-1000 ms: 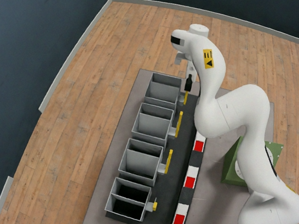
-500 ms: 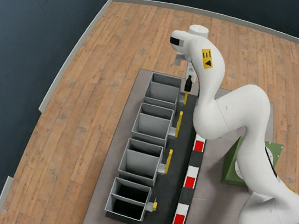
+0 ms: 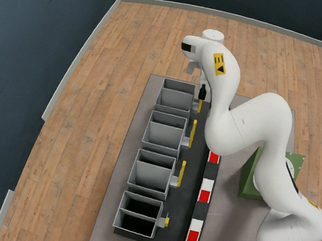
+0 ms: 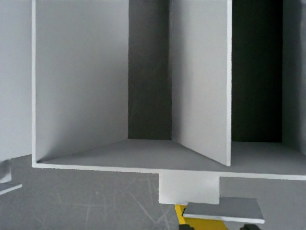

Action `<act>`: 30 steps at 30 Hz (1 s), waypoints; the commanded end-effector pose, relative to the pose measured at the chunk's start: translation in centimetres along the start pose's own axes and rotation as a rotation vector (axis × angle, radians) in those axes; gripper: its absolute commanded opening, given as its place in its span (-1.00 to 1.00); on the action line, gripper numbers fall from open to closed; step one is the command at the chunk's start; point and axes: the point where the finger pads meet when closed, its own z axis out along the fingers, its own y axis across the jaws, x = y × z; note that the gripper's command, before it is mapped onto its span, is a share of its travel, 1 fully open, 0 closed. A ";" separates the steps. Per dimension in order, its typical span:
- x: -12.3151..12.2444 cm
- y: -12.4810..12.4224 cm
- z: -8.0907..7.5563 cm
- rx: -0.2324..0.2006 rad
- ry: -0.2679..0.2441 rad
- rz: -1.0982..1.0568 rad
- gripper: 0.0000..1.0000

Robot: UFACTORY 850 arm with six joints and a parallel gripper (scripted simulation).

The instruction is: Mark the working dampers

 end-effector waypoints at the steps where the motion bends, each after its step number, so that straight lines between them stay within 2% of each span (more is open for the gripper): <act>1: 0.1 -0.5 -0.1 -0.056 0.003 -0.001 -0.62; 5: 0.1 -0.9 -0.1 -0.091 0.003 -0.001 -0.62; 7: 0.1 -0.9 -0.1 -0.091 0.003 -0.001 -0.62; 18: 0.1 -1.6 0.0 -0.167 0.003 -0.001 -0.62; 30: 0.1 -1.9 0.1 -0.197 0.003 -0.001 -0.62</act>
